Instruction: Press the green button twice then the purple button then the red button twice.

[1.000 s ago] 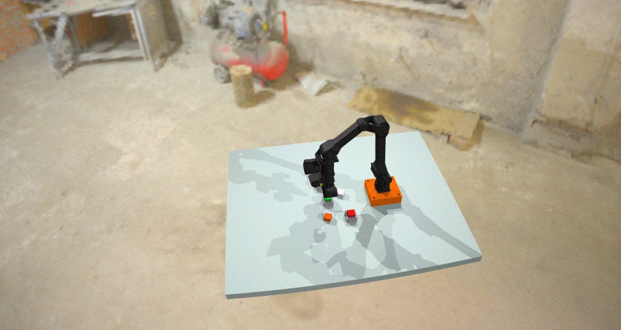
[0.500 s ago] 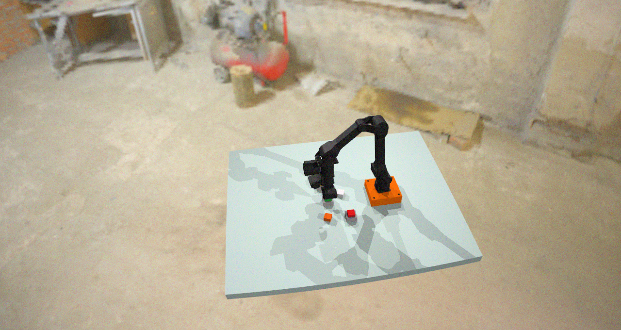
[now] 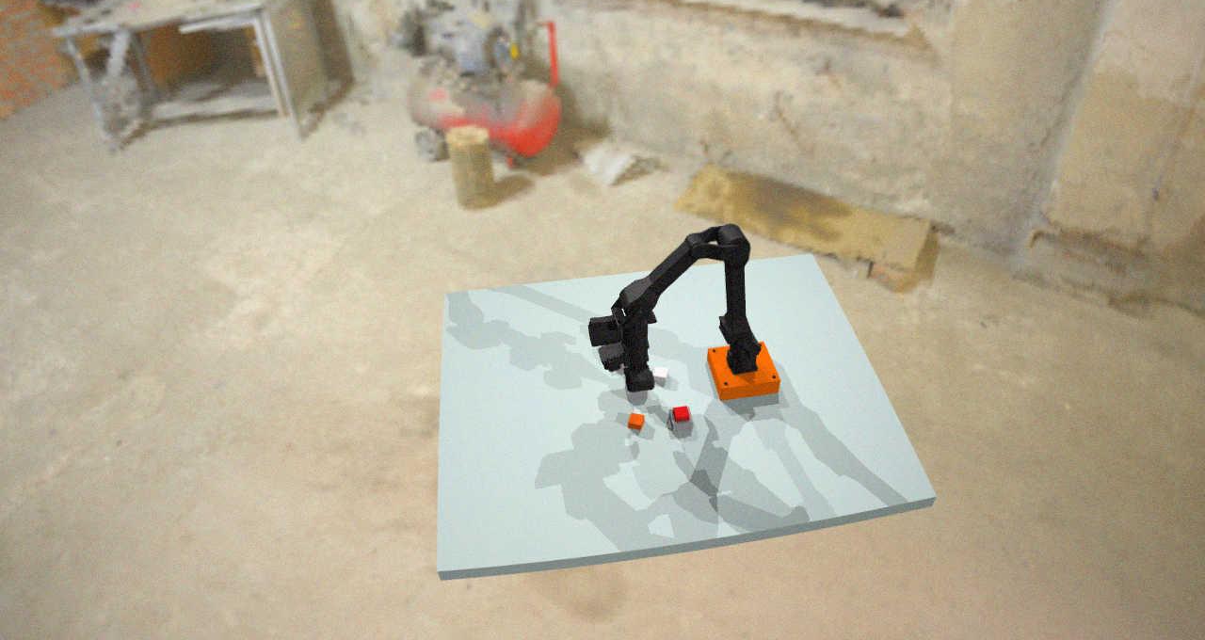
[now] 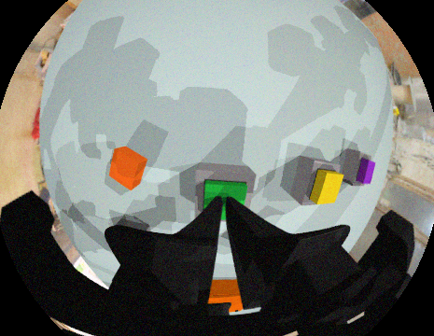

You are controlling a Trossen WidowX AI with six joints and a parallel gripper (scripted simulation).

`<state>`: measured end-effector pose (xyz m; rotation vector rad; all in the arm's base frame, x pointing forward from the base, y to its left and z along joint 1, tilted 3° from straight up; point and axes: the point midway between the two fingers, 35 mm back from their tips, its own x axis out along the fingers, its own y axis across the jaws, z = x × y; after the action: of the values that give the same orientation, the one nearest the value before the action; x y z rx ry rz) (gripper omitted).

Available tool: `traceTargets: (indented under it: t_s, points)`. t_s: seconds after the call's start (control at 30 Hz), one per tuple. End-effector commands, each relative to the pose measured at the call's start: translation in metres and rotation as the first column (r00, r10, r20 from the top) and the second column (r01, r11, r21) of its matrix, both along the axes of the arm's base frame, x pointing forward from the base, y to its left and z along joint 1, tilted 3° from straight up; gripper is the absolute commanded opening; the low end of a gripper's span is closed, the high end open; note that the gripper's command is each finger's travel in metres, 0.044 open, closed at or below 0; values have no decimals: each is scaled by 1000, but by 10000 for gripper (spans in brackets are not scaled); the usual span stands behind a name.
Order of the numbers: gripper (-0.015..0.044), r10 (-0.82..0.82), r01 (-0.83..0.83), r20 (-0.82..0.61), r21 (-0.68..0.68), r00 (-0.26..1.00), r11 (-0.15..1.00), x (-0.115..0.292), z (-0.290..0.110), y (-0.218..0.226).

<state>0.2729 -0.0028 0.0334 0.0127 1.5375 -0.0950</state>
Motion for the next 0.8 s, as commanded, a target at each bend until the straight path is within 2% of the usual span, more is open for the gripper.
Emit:
traceTargets:
  t_s: [0.0,0.43,0.57,0.77]
  points:
    - [20,3,-3,-6,-6,1000,1000,-2,-2,-1]
    - [20,3,-3,-6,-6,1000,1000,-2,-2,-1]
    - [20,3,-3,-6,-5,1000,1000,-2,28,1]
    - [20,3,-3,-6,-6,1000,1000,-2,41,2]
